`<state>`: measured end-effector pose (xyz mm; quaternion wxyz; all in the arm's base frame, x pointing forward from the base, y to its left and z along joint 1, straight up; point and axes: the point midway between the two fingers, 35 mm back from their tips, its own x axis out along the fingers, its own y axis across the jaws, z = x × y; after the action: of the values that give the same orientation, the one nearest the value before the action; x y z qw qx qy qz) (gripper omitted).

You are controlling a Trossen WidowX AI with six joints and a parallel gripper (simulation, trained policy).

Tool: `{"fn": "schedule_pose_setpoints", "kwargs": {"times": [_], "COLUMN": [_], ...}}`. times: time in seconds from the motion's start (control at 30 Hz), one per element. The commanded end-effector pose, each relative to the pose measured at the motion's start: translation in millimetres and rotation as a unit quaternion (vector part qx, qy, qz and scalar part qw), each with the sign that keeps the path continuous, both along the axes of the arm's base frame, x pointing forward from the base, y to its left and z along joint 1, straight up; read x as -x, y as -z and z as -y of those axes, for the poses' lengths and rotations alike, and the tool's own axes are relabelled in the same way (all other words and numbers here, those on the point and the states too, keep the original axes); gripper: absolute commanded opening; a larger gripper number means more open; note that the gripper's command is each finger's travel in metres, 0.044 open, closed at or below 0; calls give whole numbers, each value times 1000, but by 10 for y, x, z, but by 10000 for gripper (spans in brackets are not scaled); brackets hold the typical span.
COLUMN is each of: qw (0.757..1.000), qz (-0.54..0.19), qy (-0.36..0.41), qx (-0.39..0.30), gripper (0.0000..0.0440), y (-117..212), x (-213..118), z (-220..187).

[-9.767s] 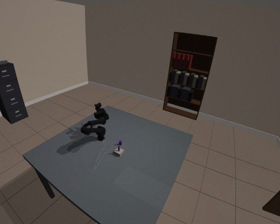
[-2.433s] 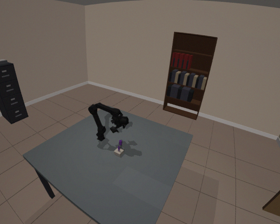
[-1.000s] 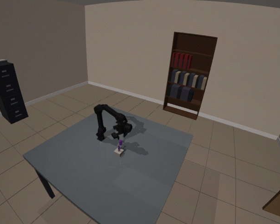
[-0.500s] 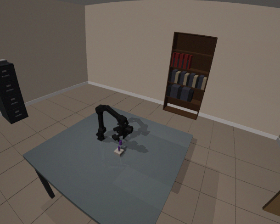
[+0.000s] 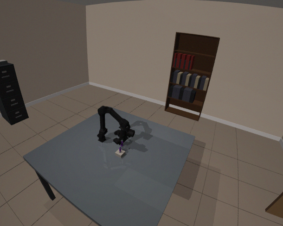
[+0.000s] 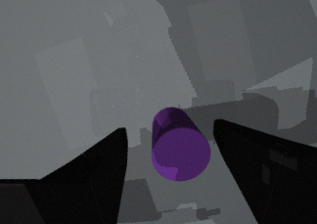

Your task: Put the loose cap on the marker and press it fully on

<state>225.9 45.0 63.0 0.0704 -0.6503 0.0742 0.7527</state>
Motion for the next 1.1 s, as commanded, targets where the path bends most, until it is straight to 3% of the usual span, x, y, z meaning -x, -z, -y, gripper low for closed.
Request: {"fn": "schedule_pose_setpoints", "kwargs": {"times": [0.0,0.13,0.3,0.67,1.07], "qw": [1000,999,999,998,996], "qz": [-1,5,15,47,80], "qy": [-17,-32,-44,-50,-42], "qx": [4,8,11,14,10], "gripper": [242,205,74,38,32], "y": [64,87,35,-274,-661], "x": [13,4,-2,-121,-272], "z": [-1,-1,1,53,173]}}
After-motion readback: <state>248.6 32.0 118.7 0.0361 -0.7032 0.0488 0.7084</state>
